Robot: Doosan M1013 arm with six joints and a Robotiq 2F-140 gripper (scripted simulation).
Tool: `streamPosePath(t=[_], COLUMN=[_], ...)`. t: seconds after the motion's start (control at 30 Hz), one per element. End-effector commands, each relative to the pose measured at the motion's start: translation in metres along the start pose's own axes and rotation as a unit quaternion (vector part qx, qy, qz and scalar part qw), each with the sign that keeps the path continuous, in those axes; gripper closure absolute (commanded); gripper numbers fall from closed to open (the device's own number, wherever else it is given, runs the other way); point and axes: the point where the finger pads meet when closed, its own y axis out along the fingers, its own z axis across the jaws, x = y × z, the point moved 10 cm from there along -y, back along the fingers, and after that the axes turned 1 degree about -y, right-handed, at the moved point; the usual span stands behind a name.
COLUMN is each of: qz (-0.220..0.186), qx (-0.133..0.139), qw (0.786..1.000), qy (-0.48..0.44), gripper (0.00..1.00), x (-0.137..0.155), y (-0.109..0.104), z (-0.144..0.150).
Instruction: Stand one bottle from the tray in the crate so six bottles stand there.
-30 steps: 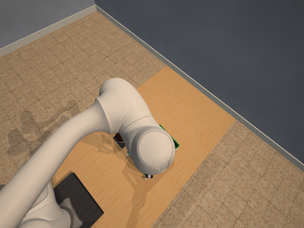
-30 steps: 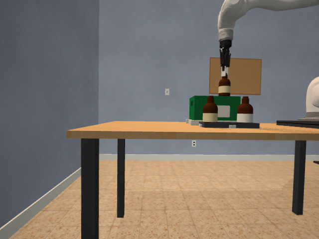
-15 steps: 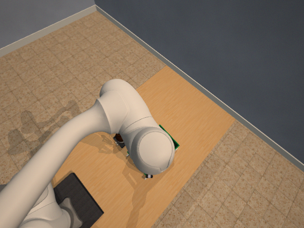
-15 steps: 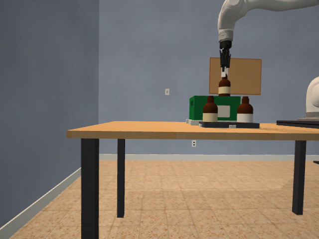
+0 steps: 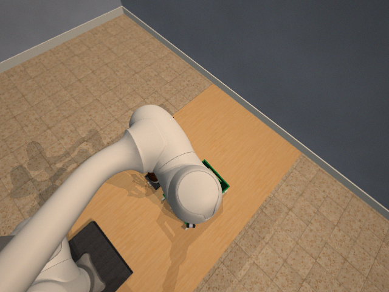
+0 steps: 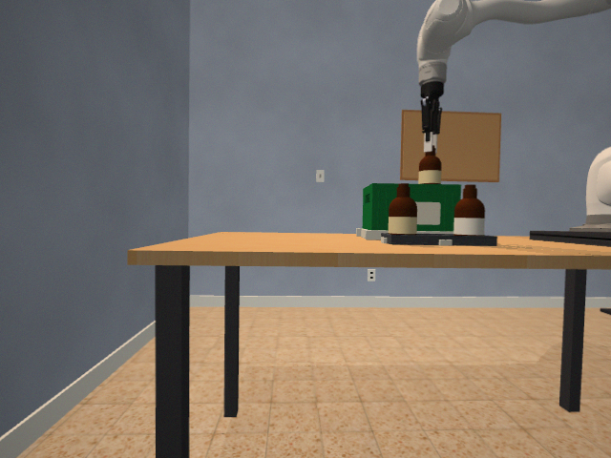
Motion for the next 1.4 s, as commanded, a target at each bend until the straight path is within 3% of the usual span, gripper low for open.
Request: streamPosePath(t=[0.0, 0.63, 1.37], qz=[0.0, 0.0, 0.0], qx=[0.0, 0.0, 0.0], qw=[1.0, 1.0, 1.0], qy=[0.0, 0.0, 0.0], gripper=[1.0, 1.0, 1.0], x=[0.0, 0.0, 0.0], y=[0.003, 0.018, 0.02], z=[0.0, 0.0, 0.0])
